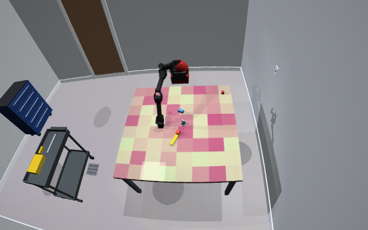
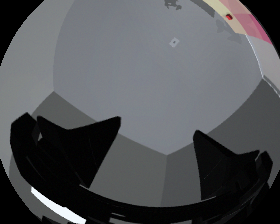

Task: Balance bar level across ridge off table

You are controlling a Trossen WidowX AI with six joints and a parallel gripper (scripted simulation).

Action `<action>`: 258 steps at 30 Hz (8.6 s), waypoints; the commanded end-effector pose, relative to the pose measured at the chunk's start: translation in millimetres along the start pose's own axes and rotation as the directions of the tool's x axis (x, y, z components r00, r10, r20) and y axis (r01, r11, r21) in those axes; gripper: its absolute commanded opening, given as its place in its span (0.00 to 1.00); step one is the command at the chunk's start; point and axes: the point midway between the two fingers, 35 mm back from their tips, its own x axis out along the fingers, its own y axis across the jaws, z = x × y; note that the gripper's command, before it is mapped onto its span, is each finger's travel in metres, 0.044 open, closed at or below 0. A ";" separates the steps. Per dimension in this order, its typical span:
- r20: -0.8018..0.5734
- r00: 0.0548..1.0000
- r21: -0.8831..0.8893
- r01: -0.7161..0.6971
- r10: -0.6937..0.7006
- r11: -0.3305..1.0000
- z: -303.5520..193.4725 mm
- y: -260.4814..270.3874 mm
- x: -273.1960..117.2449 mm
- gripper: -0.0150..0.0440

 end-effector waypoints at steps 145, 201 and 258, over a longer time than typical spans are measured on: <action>0.866 -0.301 0.453 0.811 -0.400 0.370 584.0 282.9 -258.2 0.79; 0.864 -0.305 0.458 0.807 -0.401 0.374 668.4 243.3 -289.0 0.70; 0.864 -0.302 0.456 0.809 -0.402 0.371 573.5 287.8 -255.1 0.25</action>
